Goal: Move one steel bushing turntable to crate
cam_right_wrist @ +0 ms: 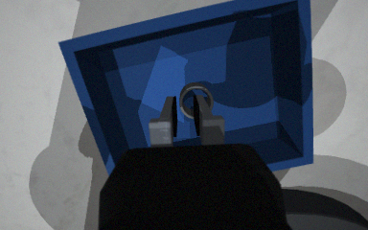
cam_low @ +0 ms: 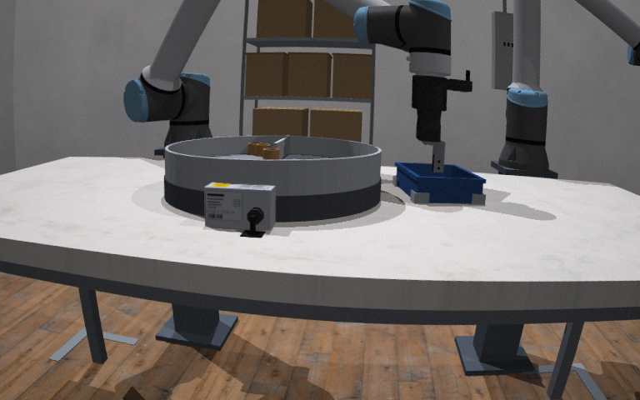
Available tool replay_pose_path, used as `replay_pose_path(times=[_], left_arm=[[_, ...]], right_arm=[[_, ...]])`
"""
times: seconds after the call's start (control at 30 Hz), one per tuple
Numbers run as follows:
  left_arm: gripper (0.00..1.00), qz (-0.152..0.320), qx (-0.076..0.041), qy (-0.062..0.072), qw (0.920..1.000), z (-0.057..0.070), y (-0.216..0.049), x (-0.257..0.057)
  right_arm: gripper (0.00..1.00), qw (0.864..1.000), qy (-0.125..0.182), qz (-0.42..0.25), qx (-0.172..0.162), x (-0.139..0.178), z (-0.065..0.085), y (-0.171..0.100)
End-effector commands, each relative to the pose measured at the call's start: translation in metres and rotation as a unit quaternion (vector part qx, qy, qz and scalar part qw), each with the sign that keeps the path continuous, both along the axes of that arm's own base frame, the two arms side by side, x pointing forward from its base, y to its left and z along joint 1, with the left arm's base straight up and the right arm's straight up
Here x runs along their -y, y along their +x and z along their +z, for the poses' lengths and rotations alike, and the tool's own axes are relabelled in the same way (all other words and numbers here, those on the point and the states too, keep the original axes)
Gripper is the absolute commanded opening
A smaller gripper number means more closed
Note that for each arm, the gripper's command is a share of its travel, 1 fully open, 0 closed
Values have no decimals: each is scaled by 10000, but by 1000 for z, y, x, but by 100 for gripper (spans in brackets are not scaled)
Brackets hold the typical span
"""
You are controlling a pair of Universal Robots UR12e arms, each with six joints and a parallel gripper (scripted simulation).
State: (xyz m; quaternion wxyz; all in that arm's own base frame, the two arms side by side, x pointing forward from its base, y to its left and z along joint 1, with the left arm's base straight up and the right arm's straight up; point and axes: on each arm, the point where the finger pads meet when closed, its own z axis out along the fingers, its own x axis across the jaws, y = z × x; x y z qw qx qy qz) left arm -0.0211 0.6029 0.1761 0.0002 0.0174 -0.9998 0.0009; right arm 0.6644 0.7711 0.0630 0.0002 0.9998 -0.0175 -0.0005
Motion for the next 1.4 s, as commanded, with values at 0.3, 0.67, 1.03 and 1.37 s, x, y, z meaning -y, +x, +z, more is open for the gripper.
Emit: replay_pose_path(times=[0.3, 0.67, 1.03, 1.37], left_arm=[[100, 0, 2, 10, 10000, 1, 0, -1], [100, 0, 2, 10, 10000, 1, 0, -1], [100, 0, 2, 10, 10000, 1, 0, -1], [100, 0, 2, 10, 10000, 1, 0, -1]], right_arm=[[41, 10000, 8, 0, 6, -1, 56, 0], [41, 10000, 8, 0, 6, 0, 78, 0], [41, 10000, 8, 0, 6, 0, 79, 0], [41, 10000, 8, 0, 6, 0, 79, 0]])
